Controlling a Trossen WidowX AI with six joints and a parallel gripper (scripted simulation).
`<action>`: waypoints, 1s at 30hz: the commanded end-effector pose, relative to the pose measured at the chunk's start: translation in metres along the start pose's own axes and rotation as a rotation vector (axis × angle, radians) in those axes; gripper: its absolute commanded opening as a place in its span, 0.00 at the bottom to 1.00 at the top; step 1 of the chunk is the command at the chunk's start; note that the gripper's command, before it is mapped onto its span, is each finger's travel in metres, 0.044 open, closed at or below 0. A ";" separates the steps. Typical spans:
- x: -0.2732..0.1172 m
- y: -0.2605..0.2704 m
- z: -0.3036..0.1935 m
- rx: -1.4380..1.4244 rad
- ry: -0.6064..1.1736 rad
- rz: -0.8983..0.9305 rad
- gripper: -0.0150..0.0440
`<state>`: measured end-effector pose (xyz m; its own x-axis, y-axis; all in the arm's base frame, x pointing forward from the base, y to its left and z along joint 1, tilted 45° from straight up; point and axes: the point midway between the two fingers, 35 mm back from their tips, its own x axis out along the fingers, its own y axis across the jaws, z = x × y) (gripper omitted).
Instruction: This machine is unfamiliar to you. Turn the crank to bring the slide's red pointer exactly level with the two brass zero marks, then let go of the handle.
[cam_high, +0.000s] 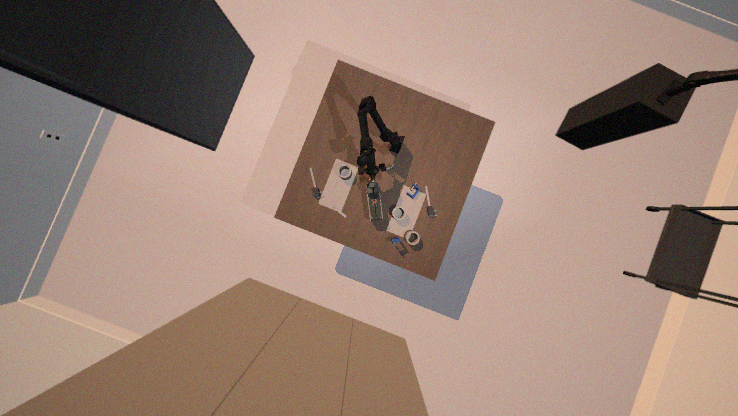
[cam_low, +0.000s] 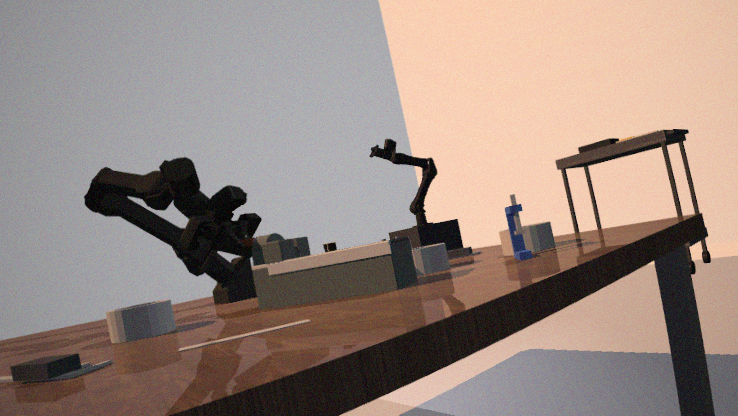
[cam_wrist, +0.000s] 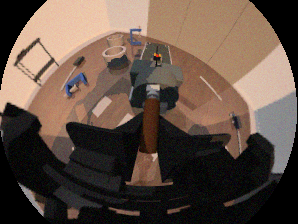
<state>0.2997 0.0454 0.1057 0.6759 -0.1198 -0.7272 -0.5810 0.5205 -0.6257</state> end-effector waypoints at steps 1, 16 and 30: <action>-0.002 -0.009 0.001 0.008 0.000 -0.023 0.25; -0.001 -0.014 0.000 0.008 0.000 -0.024 0.25; 0.002 -0.020 -0.003 0.008 0.000 -0.024 0.25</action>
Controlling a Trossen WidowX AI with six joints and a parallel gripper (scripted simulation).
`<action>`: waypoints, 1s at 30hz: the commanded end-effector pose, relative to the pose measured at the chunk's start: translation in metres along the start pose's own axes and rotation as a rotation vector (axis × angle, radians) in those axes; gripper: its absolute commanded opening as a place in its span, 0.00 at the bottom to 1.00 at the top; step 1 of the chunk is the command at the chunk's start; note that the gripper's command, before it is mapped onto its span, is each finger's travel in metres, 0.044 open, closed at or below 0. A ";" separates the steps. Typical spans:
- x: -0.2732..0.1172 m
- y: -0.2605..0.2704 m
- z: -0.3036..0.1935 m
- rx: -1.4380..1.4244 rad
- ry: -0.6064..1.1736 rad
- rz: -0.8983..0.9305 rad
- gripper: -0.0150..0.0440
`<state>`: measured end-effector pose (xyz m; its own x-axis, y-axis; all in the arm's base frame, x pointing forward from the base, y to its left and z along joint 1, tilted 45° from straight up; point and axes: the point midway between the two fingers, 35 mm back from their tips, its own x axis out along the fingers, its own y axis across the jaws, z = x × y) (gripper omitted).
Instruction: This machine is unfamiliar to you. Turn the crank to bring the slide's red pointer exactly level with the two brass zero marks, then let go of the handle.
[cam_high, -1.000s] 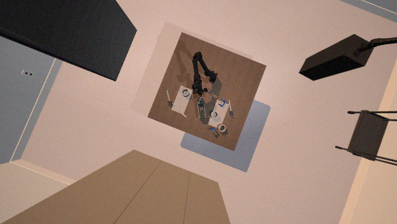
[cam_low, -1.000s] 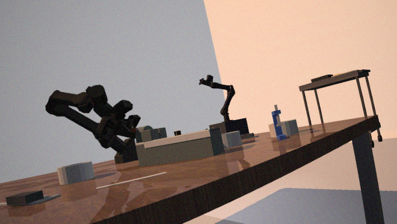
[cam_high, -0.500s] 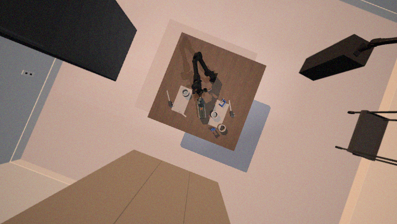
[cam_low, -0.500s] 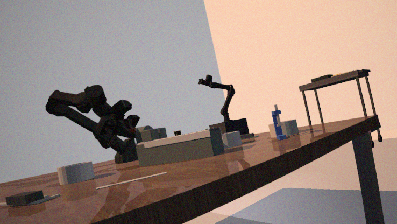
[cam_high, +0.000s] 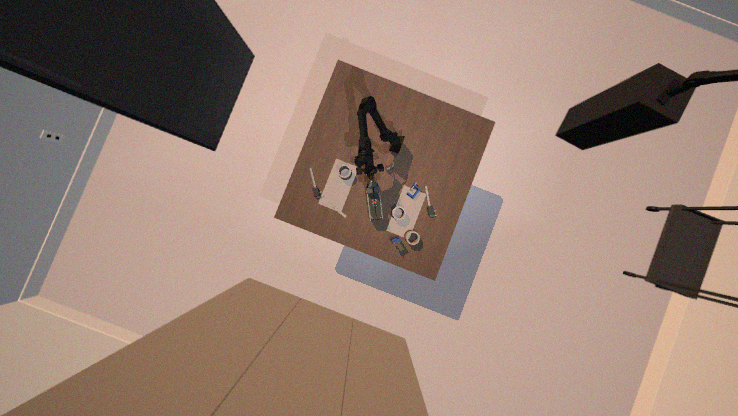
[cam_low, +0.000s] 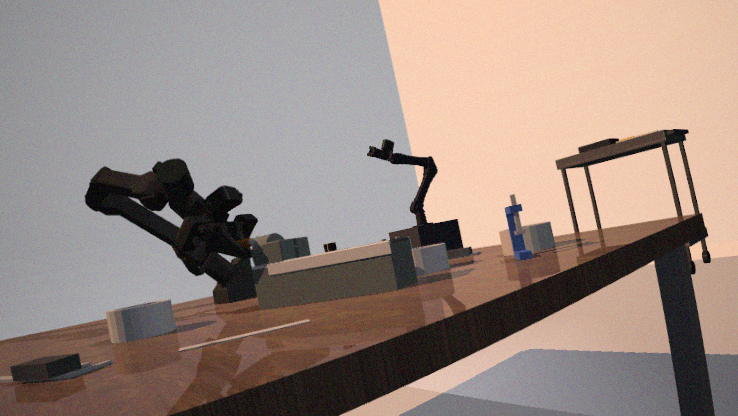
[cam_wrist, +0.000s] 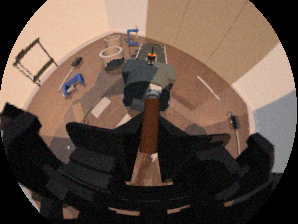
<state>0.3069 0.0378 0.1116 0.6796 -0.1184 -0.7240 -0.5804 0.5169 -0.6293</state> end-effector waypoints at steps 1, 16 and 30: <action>0.001 -0.009 -0.002 0.011 0.003 -0.021 0.25; 0.011 -0.022 -0.012 0.011 0.004 -0.023 0.25; 0.028 -0.023 -0.029 0.010 0.004 -0.024 0.25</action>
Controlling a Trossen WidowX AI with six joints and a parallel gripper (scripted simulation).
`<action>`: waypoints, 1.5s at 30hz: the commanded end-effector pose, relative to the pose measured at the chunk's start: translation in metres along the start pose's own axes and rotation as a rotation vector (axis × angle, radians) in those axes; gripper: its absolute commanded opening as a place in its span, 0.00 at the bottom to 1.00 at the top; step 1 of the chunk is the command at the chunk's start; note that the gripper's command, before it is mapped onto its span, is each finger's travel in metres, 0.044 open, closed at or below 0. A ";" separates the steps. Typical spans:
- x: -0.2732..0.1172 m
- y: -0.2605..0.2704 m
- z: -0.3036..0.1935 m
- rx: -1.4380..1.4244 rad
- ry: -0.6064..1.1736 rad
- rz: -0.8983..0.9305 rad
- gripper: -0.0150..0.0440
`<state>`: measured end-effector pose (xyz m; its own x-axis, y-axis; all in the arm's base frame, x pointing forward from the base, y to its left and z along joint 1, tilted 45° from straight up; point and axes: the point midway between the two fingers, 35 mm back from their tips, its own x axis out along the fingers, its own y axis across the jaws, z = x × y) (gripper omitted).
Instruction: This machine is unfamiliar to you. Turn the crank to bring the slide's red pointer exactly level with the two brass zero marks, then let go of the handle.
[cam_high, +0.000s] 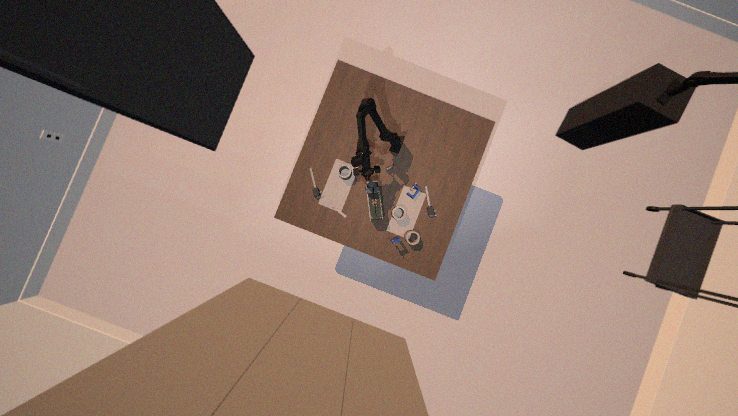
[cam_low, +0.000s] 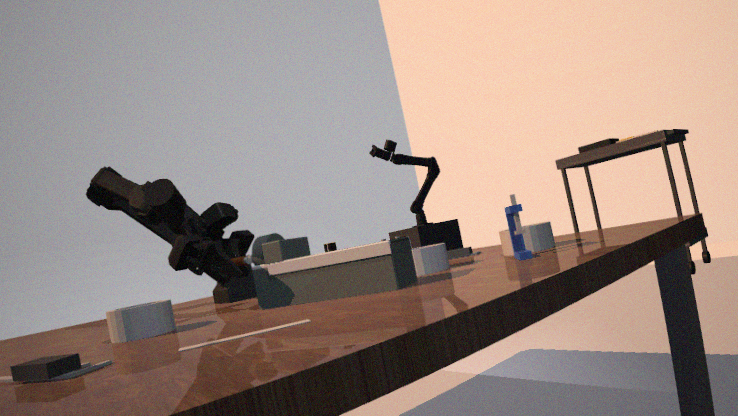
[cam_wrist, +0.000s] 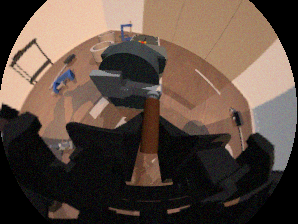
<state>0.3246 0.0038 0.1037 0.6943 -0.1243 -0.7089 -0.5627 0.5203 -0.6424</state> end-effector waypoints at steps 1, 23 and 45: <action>0.007 0.001 -0.007 0.003 0.010 -0.003 0.25; 0.020 0.019 -0.020 0.002 0.011 -0.002 0.25; 0.022 0.026 -0.022 0.002 0.011 -0.002 0.25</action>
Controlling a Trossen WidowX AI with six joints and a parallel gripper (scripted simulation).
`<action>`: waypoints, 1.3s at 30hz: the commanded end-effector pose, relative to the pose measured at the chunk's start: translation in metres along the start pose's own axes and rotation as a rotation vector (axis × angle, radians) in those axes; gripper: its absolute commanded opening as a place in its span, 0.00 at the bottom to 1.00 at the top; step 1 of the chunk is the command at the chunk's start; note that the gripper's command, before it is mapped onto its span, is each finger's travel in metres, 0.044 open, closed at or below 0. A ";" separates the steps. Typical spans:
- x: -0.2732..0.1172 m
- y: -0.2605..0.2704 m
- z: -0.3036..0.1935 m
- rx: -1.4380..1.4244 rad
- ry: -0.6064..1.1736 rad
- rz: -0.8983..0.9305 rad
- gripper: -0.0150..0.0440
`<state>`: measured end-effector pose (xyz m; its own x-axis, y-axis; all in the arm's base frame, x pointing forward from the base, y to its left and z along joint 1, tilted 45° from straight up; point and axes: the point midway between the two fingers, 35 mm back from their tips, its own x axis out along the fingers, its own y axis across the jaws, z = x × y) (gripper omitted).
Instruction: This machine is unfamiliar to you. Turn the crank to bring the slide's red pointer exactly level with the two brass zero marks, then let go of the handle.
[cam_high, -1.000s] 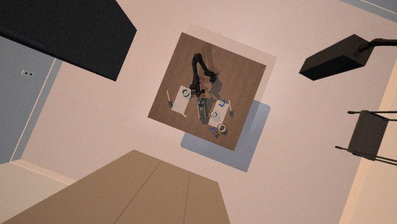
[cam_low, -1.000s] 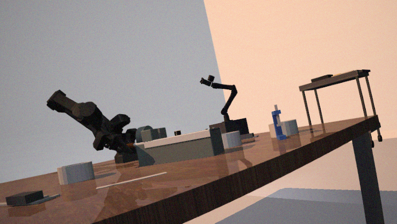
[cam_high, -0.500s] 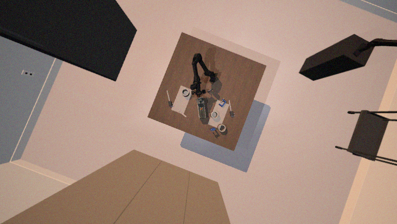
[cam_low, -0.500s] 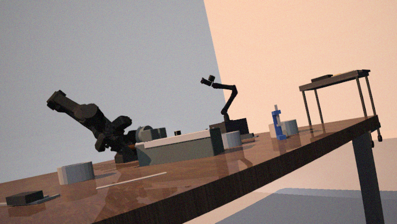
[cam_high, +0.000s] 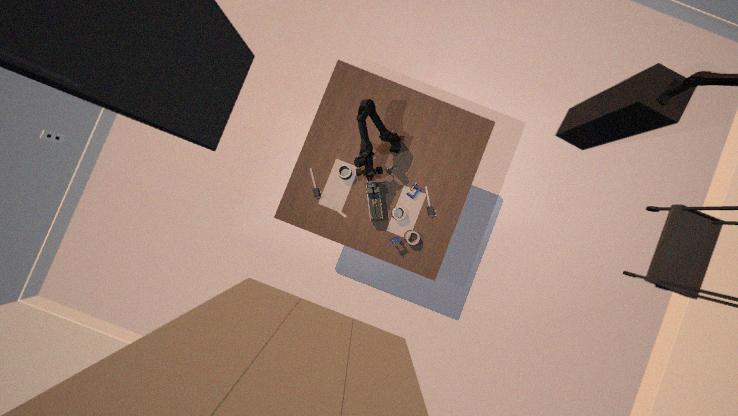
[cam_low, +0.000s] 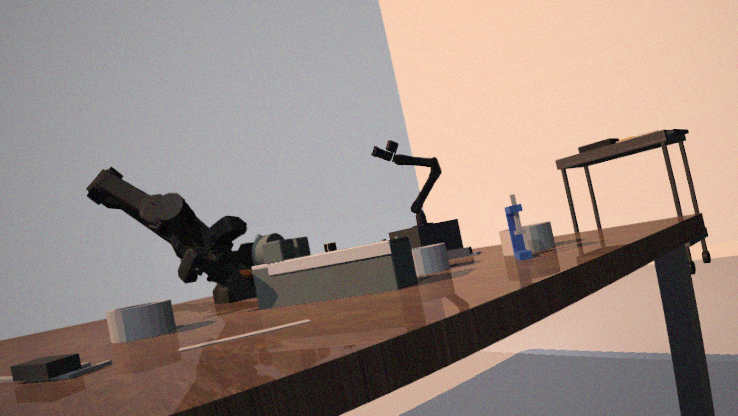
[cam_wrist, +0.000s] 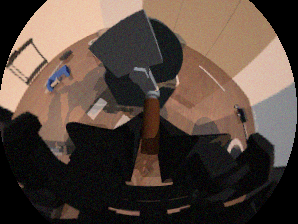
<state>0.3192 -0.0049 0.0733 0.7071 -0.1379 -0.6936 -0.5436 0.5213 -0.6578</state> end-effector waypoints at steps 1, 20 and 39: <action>0.003 0.008 -0.003 -0.003 0.010 0.023 0.25; 0.004 0.011 -0.004 -0.003 0.010 0.023 0.25; 0.004 0.013 -0.004 -0.003 0.010 0.023 0.25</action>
<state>0.3170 -0.0040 0.0686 0.7065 -0.1426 -0.6931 -0.5406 0.5233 -0.6587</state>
